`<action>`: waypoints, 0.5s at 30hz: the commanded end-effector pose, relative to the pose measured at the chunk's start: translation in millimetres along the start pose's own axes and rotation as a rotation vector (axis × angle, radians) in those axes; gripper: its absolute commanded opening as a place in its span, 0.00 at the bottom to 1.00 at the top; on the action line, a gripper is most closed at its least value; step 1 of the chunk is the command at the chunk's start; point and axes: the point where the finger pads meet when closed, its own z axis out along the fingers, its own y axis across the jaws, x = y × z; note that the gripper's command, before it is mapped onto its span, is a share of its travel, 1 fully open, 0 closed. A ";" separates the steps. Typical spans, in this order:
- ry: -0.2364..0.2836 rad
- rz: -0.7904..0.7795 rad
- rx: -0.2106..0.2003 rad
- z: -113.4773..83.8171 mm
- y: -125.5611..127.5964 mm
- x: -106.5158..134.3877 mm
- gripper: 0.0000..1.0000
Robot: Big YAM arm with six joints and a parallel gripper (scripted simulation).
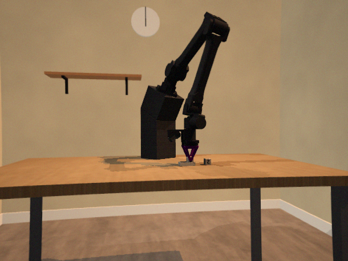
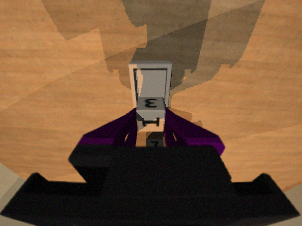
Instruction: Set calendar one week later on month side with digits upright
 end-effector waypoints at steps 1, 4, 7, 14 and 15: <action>0.001 0.000 -0.006 4.3 2.3 2.8 0.26; 0.002 0.000 -0.008 4.2 3.0 3.2 0.26; 0.003 -0.001 -0.012 3.4 5.0 3.8 0.26; 0.003 -0.001 -0.014 4.3 5.0 3.7 0.26; 0.003 -0.002 -0.014 4.2 5.3 3.9 0.26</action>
